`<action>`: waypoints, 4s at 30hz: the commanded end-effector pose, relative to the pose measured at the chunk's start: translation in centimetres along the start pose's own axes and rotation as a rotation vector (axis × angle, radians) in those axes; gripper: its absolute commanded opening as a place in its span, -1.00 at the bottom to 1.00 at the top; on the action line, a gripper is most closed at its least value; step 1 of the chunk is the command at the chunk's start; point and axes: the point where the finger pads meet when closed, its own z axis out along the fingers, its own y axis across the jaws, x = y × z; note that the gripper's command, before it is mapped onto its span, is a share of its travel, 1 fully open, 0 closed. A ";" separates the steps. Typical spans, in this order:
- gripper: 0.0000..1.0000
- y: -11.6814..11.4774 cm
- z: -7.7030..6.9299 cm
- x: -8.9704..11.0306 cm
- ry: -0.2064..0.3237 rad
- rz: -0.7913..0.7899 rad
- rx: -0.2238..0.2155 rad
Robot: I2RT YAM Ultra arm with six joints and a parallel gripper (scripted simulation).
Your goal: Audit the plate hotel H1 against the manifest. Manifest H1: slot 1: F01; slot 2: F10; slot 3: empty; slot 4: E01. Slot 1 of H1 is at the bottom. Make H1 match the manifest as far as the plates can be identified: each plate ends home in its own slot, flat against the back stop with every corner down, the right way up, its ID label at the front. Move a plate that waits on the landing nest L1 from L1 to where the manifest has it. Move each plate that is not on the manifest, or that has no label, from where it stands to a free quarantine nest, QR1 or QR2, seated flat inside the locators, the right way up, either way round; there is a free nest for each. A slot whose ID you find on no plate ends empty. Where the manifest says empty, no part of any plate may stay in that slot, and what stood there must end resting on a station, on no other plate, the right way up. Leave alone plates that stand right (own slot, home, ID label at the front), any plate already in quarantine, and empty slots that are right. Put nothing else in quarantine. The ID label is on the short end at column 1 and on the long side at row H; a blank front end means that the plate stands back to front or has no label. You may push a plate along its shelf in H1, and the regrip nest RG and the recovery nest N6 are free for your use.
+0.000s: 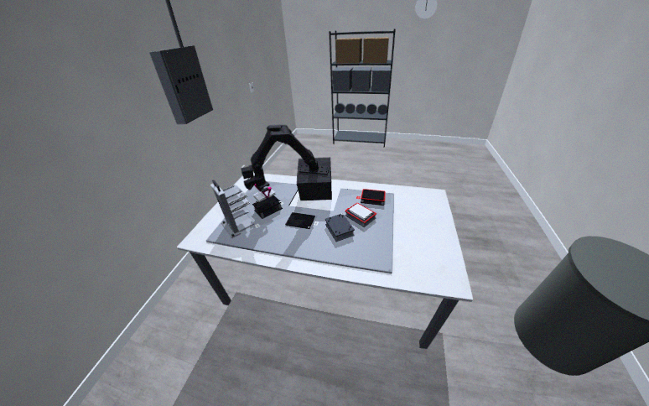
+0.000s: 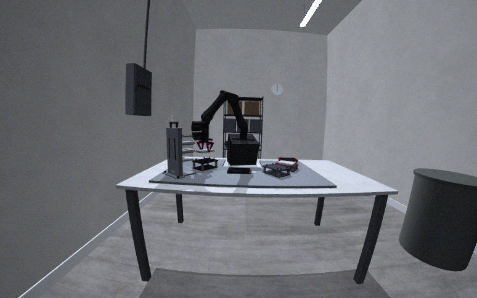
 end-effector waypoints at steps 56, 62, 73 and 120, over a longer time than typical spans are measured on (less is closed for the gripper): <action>0.72 -0.2 2.9 -0.3 -0.016 -0.002 0.006; 0.72 -0.2 3.3 -0.3 -0.016 -0.002 0.006; 0.72 -0.2 3.9 -0.3 -0.016 -0.002 0.006; 1.00 -0.2 6.1 -0.3 -0.016 -0.002 0.006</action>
